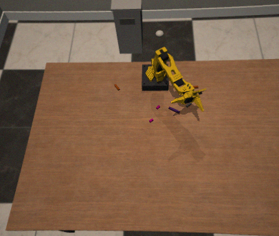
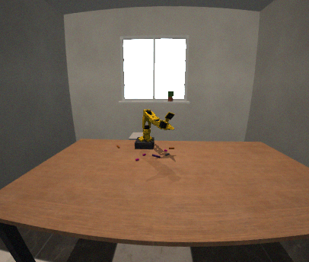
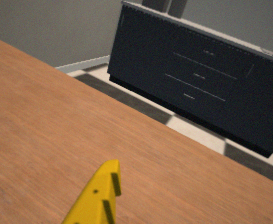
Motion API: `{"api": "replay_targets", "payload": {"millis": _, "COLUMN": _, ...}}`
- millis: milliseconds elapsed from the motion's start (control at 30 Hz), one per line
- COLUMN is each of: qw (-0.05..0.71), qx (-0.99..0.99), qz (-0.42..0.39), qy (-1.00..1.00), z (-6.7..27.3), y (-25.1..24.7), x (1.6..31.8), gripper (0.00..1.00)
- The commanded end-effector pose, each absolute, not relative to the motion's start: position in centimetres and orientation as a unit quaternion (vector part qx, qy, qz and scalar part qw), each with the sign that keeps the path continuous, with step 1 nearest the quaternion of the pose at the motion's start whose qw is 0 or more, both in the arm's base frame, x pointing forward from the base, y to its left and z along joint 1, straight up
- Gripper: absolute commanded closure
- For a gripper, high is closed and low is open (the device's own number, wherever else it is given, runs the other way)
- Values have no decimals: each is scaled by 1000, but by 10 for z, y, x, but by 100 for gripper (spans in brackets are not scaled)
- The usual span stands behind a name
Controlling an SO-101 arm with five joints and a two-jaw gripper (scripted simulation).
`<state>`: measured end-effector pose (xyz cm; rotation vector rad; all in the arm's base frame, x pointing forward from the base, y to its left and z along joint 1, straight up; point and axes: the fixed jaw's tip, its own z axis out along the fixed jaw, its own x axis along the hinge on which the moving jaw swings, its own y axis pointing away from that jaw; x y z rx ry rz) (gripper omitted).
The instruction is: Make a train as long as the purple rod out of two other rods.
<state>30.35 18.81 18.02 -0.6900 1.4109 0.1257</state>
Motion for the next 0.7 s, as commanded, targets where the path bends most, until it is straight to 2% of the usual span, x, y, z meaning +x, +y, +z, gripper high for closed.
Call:
{"api": "replay_targets", "payload": {"millis": 0, "qw": 707, "qx": -309, "qz": 57, "qy": 633, "z": 182, "y": 188, "x": 303, "gripper": 0}}
{"api": "replay_targets", "payload": {"millis": 667, "qw": 700, "qx": -325, "qz": 43, "qy": 634, "z": 181, "y": 186, "x": 300, "gripper": 0}}
